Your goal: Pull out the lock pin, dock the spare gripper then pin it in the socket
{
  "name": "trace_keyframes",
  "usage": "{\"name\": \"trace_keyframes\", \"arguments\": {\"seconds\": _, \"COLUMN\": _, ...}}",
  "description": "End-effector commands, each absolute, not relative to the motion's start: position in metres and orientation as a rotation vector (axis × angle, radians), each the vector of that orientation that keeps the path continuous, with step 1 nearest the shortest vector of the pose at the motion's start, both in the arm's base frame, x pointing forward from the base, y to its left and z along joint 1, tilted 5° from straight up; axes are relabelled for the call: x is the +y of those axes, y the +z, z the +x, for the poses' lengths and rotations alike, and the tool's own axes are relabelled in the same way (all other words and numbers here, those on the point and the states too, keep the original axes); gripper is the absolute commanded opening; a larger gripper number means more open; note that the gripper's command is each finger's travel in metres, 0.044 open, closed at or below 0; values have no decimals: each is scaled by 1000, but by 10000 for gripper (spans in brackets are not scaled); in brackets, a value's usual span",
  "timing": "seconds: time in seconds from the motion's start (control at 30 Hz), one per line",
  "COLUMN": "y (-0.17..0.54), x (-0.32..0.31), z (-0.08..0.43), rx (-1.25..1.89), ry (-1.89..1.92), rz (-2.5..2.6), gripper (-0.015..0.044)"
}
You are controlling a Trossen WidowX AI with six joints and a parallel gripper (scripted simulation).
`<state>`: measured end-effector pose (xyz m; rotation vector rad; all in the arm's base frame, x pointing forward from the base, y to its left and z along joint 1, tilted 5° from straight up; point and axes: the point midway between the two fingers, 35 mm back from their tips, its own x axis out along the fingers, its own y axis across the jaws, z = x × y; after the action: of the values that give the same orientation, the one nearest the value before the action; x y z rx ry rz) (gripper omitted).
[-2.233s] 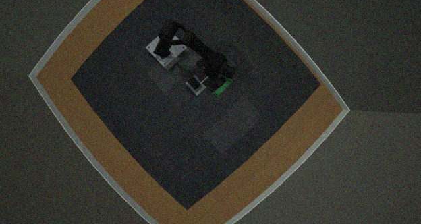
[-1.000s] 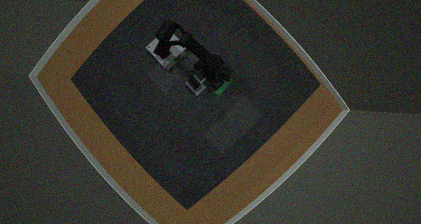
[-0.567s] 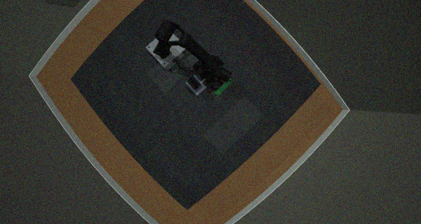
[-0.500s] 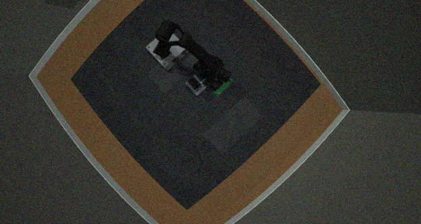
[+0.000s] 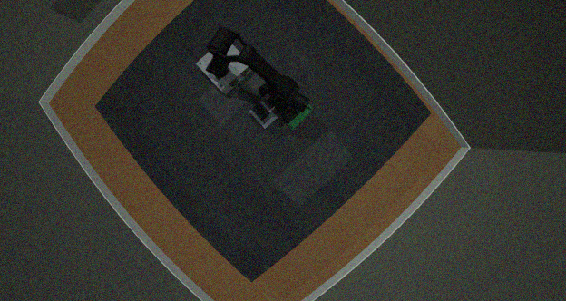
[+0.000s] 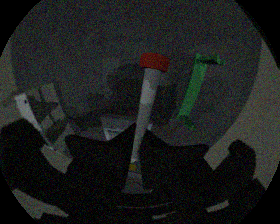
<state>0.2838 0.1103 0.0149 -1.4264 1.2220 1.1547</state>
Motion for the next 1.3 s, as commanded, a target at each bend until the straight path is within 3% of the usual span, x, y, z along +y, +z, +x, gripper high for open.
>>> {"name": "trace_keyframes", "arguments": {"seconds": 0.0, "y": 15, "x": 108, "z": 284, "rx": 1221, "ry": 1156, "rz": -1431, "gripper": 0}}
{"name": "trace_keyframes", "arguments": {"seconds": 1.13, "y": 13, "x": 92, "z": 286, "rx": 1219, "ry": 1155, "rz": -1430, "gripper": 0}}
{"name": "trace_keyframes", "arguments": {"seconds": 1.27, "y": 13, "x": 94, "z": 286, "rx": 1220, "ry": 1153, "rz": -1427, "gripper": 105}}
